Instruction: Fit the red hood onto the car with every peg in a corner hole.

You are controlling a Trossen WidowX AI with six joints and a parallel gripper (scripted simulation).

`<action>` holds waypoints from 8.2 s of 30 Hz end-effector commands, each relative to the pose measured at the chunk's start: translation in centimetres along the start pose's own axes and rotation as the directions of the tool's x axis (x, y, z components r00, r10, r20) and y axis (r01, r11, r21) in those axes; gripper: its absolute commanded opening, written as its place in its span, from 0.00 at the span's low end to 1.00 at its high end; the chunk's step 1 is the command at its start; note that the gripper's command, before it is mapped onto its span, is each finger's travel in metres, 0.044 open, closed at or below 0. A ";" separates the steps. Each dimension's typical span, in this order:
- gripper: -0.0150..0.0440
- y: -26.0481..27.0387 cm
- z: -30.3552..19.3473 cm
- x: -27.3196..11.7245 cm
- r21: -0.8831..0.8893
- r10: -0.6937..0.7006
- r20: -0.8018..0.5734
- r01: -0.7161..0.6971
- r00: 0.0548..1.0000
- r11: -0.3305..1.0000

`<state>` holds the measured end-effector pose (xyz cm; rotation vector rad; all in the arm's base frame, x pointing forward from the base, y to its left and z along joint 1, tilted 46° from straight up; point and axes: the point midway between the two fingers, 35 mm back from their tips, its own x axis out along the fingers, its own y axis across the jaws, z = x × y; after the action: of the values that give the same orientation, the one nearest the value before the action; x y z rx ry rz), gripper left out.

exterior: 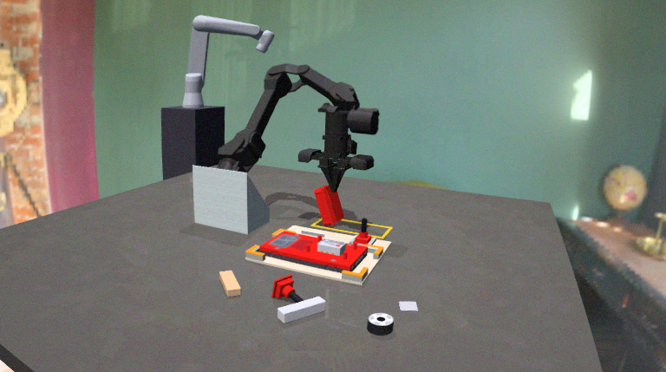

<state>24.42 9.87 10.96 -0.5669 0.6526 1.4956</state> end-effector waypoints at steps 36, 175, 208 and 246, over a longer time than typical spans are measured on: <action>0.25 0.3 -0.1 -7.4 0.011 -0.004 0.000 0.004 1.000 1.000; 1.00 5.3 -0.9 5.9 1.000 0.007 0.005 -0.005 1.000 -0.006; 1.00 5.3 -0.8 7.5 1.000 0.007 0.006 -0.006 1.000 -0.006; 0.25 5.0 -0.8 0.9 1.000 0.002 0.005 -0.005 1.000 -0.001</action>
<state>19.13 10.93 8.92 0.6554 1.5372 0.5972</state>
